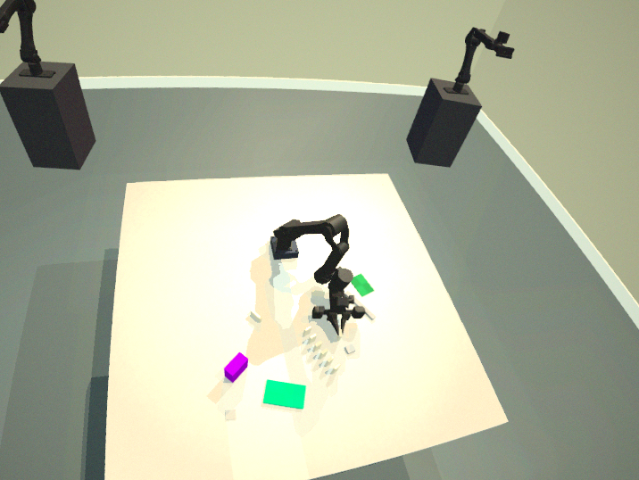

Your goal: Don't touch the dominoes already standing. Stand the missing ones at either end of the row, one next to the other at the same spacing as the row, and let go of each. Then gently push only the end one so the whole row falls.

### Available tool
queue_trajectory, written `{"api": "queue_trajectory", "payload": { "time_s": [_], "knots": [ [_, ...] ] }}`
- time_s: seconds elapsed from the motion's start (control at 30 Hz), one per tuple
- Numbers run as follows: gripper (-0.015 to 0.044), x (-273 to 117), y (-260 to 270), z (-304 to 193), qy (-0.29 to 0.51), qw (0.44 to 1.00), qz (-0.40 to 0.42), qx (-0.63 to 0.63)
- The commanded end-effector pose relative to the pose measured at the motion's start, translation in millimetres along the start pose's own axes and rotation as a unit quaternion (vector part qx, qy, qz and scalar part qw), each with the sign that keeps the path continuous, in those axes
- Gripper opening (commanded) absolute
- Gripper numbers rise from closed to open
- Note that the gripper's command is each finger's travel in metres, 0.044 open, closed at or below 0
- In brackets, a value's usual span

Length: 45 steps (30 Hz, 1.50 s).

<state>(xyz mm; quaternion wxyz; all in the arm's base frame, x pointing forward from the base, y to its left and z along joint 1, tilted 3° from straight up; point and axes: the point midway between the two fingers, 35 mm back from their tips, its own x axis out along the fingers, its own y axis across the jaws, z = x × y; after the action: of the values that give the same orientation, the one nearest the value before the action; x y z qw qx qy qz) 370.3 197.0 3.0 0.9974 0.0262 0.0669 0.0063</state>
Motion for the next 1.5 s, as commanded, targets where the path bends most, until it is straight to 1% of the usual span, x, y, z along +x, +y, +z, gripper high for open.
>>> {"api": "queue_trajectory", "payload": {
  "time_s": [0.0, 0.5, 0.53, 0.7, 0.97, 1.07, 1.27, 1.33, 1.47],
  "knots": [
    [0.0027, 1, 0, 1, -0.003, 1.0, -0.001, 0.004],
    [0.0421, 1, 0, 1, -0.003, 1.0, -0.001, 0.004],
    [0.044, 1, 1, 2, -0.003, 1.0, -0.001, 0.004],
    [0.044, -3, 3, 44, -0.001, 1.0, 0.0, 0.001],
    [0.044, -3, 4, 53, -0.003, 1.0, 0.002, 0.004],
    [0.044, 9, 14, 80, -0.019, 0.999, 0.022, 0.023],
    [0.044, 37, 30, 65, 0.041, 0.995, 0.034, -0.081],
    [0.044, 50, 35, 70, 0.055, 0.99, 0.046, -0.118],
    [0.044, 78, 47, 67, 0.122, 0.962, 0.08, -0.23]
  ]
}}
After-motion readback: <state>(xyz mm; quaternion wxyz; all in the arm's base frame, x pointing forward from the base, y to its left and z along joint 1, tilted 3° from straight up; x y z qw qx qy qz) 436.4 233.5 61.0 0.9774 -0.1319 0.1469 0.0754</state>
